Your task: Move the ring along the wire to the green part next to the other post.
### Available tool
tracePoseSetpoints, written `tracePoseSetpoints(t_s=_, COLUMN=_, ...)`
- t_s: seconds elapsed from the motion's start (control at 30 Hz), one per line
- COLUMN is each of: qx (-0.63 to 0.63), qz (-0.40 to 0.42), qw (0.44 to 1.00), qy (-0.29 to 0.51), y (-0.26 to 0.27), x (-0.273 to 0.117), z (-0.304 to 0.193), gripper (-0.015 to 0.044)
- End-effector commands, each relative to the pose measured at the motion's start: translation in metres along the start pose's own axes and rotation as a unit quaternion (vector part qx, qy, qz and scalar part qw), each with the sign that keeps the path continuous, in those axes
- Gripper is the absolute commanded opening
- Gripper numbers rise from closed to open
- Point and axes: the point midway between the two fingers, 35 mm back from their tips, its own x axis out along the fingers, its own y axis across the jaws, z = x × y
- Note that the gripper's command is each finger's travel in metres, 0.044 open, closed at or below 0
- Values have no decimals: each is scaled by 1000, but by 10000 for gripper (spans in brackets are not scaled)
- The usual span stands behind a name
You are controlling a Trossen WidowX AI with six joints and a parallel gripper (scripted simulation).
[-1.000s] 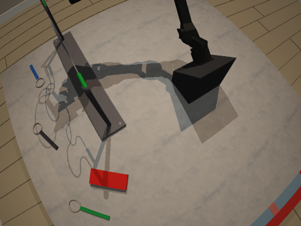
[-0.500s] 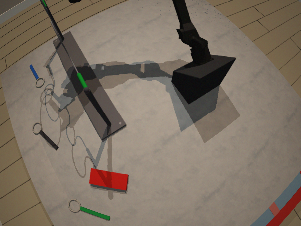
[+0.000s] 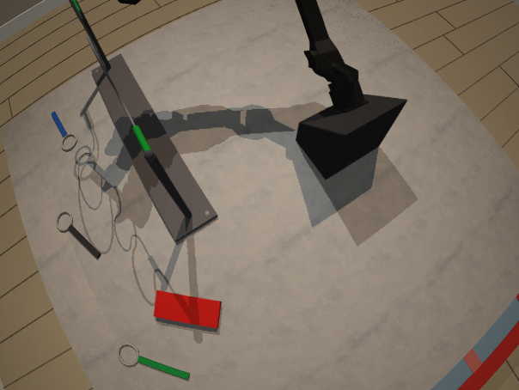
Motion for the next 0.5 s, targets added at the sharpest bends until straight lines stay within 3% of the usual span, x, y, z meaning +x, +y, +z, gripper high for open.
tracePoseSetpoints(t_s=0.0, qx=-27, qz=-16, qw=1000, qy=-2, y=-3, x=2, z=1, gripper=-150)
tracePoseSetpoints(t_s=0.47, qx=-106, qz=-58, qw=993, qy=-7, y=-9, x=2, z=2, gripper=-150)
